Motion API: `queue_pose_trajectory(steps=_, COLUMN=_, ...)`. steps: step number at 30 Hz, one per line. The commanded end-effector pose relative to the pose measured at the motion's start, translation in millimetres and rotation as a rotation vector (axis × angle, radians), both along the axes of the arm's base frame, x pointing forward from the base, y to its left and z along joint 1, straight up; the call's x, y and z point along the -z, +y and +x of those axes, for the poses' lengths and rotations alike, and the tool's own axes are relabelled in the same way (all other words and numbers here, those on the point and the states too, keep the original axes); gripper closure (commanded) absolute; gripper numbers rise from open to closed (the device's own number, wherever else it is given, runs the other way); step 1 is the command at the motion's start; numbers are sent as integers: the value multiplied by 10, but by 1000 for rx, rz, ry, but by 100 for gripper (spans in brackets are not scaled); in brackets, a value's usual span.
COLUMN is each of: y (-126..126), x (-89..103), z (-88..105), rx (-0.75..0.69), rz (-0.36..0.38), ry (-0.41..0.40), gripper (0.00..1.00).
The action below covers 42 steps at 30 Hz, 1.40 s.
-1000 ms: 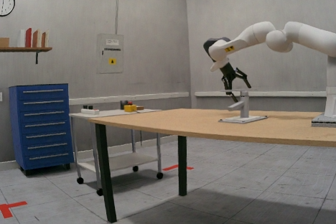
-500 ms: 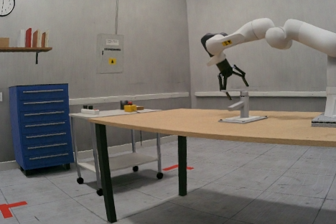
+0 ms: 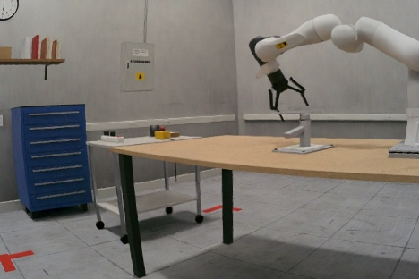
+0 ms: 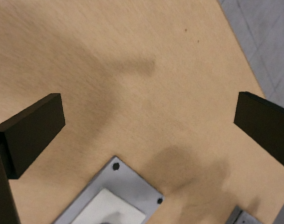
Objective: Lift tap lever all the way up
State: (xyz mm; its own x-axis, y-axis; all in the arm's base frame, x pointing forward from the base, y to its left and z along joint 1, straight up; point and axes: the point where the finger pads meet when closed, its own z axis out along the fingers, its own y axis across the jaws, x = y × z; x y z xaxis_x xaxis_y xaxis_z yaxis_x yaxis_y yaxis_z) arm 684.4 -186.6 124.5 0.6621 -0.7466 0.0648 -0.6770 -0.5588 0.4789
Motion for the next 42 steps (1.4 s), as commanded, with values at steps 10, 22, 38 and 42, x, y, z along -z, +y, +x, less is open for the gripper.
queue_pose_trajectory(steps=10, y=324, x=-94, z=63, rx=194, rz=-37, ry=-189, gripper=0)
queue_pose_trajectory(steps=22, y=617, x=-202, z=50, rx=320, rz=-30, ry=-261, gripper=0)
queue_pose_trajectory(steps=38, y=1128, x=-393, z=-25, rx=551, rz=-12, ry=-369, gripper=0)
queue_pose_trajectory(steps=42, y=1272, x=-447, z=-58, rx=620, rz=-6, ry=-396, gripper=0)
